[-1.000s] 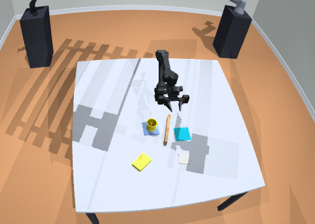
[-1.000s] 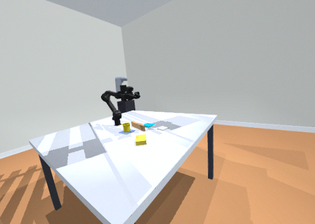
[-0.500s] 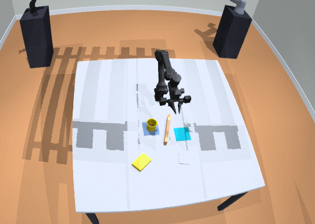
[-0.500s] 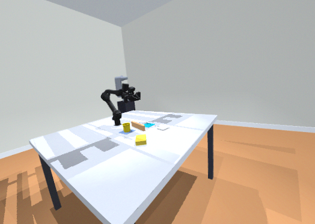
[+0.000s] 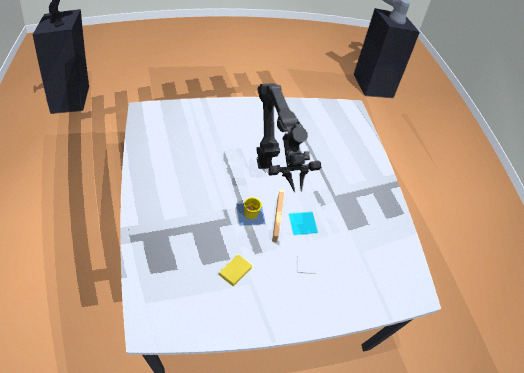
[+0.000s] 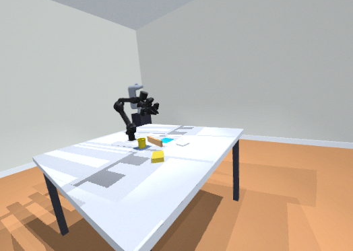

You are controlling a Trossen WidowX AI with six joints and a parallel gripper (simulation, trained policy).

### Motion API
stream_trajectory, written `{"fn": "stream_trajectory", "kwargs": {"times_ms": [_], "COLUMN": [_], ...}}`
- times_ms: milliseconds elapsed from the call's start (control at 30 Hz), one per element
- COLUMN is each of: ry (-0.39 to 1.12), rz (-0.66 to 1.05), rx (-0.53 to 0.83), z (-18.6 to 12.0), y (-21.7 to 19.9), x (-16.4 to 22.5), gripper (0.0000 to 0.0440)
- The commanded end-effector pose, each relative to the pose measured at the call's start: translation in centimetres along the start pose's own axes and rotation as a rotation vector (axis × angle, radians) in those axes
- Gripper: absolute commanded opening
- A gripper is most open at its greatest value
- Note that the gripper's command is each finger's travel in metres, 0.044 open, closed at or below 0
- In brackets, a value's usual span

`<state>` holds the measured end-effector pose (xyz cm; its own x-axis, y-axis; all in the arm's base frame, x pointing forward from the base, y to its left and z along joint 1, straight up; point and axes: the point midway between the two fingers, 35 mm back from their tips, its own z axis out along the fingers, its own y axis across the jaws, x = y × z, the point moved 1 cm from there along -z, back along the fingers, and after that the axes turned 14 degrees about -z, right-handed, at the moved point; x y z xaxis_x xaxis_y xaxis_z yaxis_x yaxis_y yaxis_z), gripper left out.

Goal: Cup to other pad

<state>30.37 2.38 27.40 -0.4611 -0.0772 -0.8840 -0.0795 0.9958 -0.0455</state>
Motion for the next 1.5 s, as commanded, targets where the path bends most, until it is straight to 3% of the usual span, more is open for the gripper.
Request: {"fn": "stream_trajectory", "kwargs": {"times_ms": [0, 700, 1467], "ry": [0.061, 0.423, 0.807], "rz": [0.014, 0.014, -0.066], "rx": [-0.004, -0.012, -0.005], "z": [0.1, 0.2, -0.1], "y": [0.2, 0.6, -1.0], "x": [0.3, 3.1, 6.4], "gripper": [0.0103, 0.013, 0.0126]}}
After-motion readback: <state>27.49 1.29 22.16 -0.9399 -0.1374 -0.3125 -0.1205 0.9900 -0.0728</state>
